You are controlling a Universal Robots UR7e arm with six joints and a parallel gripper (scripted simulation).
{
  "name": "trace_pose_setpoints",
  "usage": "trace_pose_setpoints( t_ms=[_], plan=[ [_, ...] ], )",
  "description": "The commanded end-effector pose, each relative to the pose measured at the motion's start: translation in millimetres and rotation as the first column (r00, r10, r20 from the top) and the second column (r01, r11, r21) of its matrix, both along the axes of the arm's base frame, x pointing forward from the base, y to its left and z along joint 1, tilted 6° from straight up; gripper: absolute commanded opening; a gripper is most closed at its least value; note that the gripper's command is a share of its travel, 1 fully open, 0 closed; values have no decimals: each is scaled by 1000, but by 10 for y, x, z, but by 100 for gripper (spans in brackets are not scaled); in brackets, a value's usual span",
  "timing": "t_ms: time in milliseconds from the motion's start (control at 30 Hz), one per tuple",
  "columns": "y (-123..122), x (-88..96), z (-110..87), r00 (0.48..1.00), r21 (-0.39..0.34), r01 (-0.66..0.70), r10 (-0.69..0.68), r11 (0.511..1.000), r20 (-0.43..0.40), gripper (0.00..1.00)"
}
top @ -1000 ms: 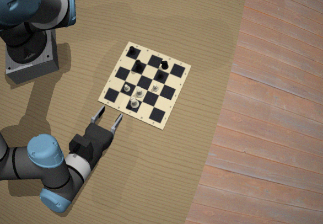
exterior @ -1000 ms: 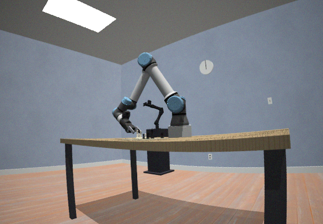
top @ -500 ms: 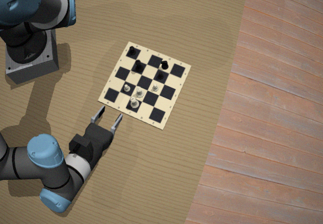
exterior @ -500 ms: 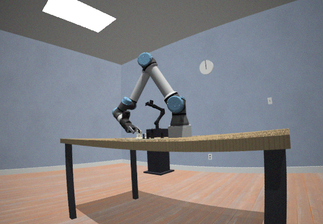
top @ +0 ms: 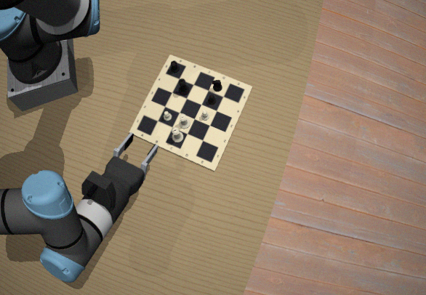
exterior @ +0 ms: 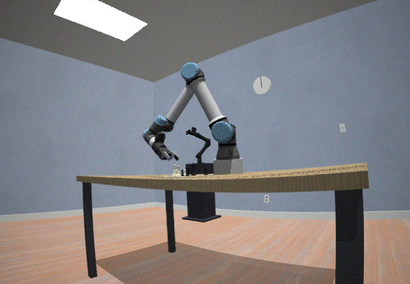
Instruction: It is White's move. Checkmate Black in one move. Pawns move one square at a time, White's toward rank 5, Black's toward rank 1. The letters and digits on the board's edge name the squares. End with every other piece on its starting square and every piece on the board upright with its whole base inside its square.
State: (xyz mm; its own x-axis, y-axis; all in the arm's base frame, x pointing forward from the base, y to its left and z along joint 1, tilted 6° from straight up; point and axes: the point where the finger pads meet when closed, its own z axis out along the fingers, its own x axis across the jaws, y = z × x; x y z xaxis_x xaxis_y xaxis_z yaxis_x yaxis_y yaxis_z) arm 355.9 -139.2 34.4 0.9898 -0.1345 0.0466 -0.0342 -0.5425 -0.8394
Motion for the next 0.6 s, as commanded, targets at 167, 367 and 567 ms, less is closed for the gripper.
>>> trace_pose_setpoints(
  t_ms=[167,367,567],
  plan=[
    [-21,-36,380,1000,-2,0,0,1000,1,100],
    [-23,-33,375,1000,-5,-1,1,1000,2,100],
    [61,-17,359,999,-61,-42,41,997,-10,100]
  ],
)
